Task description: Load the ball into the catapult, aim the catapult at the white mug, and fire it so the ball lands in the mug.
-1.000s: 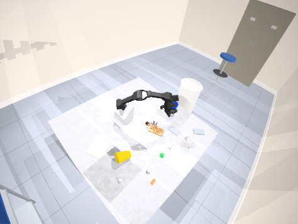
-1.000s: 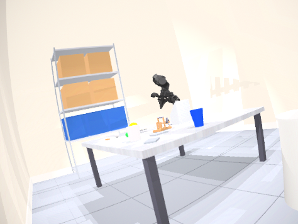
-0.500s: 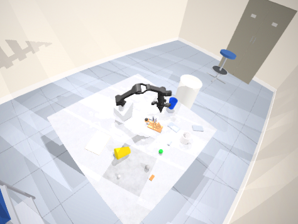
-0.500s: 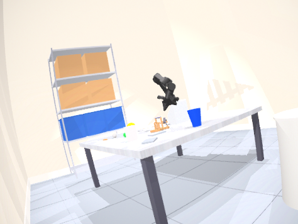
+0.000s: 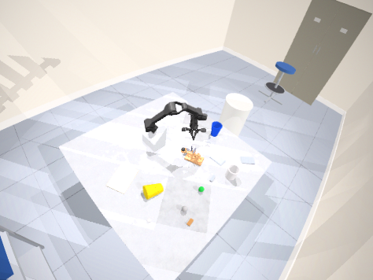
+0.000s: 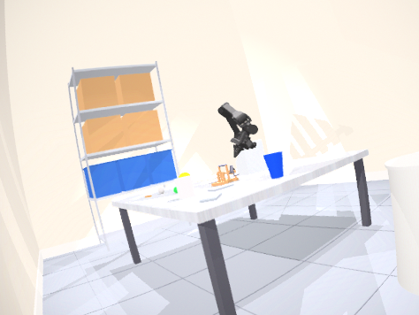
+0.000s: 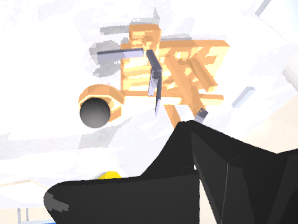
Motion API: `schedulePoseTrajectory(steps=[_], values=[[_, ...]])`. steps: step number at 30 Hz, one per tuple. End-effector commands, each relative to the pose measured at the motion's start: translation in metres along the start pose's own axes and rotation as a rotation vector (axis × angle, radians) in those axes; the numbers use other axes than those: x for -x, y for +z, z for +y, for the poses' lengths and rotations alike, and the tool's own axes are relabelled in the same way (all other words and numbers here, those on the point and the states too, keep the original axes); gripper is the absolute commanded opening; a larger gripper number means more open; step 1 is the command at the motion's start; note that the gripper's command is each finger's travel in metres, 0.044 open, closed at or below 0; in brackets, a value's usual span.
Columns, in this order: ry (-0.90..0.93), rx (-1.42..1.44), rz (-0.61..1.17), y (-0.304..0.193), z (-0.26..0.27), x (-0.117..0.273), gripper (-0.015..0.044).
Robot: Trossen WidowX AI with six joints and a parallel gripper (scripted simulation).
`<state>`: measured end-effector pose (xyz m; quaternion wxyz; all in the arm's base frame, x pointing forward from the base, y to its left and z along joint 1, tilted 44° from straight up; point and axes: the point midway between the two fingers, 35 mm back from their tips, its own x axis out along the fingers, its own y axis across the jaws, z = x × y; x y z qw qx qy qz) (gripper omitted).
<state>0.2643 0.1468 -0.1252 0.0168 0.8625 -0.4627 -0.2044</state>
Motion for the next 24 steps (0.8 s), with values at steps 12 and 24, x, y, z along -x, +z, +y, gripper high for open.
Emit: schedulePoseTrajectory(steps=[12,24], values=[[-0.002,0.339,0.150,-0.010,0.044,-0.001,0.0000],[-0.003,0.340,0.148,-0.004,0.045,-0.009,0.0000]])
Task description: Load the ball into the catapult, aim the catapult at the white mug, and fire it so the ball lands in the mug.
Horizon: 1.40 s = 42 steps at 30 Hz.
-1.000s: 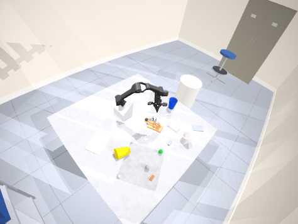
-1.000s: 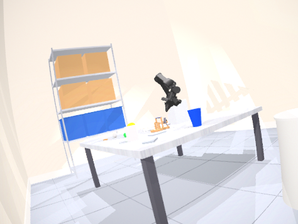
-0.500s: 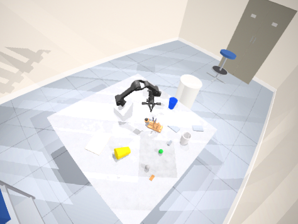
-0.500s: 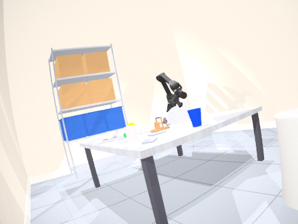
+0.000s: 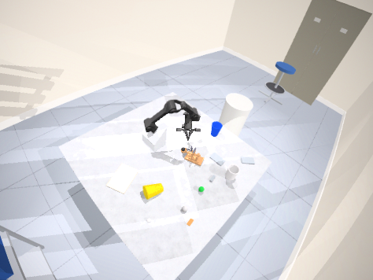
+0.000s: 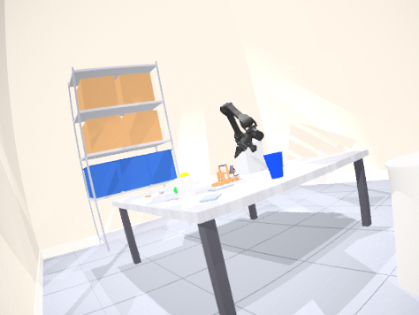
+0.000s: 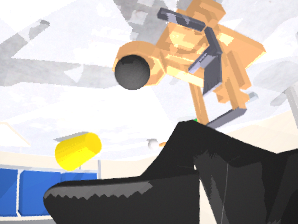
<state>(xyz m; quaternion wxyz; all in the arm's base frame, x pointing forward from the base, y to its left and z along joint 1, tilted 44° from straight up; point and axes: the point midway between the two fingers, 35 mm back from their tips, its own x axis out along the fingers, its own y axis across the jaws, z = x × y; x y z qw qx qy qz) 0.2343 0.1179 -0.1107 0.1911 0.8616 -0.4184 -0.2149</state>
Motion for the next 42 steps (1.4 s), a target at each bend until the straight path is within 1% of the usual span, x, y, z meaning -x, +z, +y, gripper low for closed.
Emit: schedulePoseTrajectory(steps=[1,42], values=[[0.001,0.009,0.003,0.006,0.000,-0.006,0.0000],[0.002,0.010,0.005,0.053,0.000,-0.054,0.0000]])
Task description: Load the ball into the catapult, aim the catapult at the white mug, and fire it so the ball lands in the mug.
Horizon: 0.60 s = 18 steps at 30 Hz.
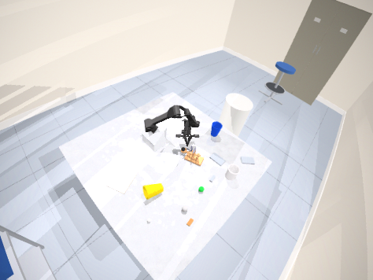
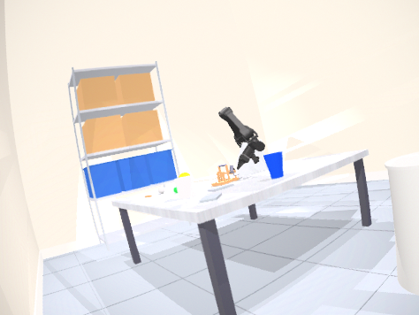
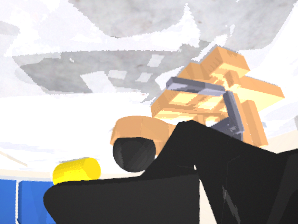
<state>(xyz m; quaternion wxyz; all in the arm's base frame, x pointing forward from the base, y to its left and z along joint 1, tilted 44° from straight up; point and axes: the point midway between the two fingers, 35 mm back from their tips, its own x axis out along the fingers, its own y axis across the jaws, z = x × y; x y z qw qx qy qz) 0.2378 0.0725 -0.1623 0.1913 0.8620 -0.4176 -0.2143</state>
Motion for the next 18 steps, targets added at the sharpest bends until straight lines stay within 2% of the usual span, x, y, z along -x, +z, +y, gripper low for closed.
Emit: schedulePoseTrajectory(steps=[1,18], values=[[0.004,0.010,0.004,0.007,0.003,-0.006,0.0000],[0.009,0.009,0.009,0.026,0.006,-0.025,0.0000]])
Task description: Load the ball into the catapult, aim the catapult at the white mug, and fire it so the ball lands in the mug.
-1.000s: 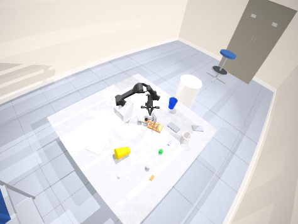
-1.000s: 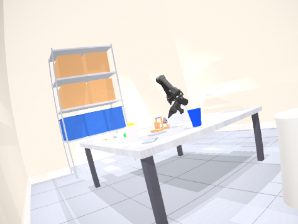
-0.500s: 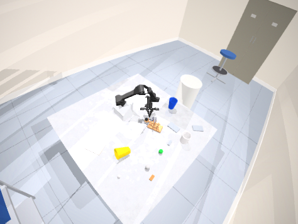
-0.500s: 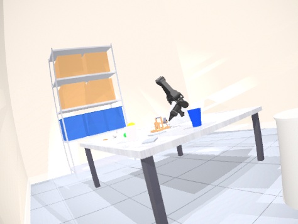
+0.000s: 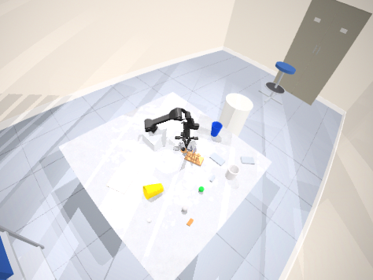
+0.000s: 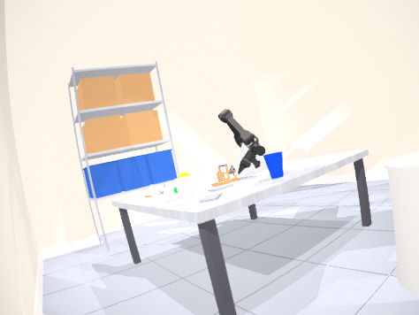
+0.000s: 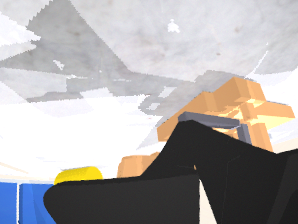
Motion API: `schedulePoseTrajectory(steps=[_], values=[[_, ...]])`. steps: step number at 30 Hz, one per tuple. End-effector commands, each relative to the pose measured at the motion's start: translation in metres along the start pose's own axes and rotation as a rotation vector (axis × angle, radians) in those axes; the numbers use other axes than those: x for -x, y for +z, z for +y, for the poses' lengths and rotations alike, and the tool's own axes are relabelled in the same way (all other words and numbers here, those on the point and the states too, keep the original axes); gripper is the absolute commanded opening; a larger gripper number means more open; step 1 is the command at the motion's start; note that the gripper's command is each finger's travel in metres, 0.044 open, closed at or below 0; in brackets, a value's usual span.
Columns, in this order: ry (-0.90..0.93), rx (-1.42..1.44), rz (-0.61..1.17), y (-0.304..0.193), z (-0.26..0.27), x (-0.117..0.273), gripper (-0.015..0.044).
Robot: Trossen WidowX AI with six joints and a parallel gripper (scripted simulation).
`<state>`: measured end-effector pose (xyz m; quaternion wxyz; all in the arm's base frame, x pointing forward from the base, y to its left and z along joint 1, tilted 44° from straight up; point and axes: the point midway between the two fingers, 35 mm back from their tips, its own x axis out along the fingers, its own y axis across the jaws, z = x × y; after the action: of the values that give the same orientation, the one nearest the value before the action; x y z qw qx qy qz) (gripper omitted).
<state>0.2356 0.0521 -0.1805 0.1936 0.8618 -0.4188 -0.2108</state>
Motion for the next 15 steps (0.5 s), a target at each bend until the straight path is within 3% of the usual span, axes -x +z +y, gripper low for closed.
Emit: schedulePoseTrajectory(steps=[1,8,15], values=[[0.005,0.009,0.002,0.011,0.003,-0.010,0.0000],[-0.002,0.009,-0.003,0.014,-0.003,-0.008,0.0000],[-0.018,0.001,-0.020,-0.023,-0.033,0.082,0.0000]])
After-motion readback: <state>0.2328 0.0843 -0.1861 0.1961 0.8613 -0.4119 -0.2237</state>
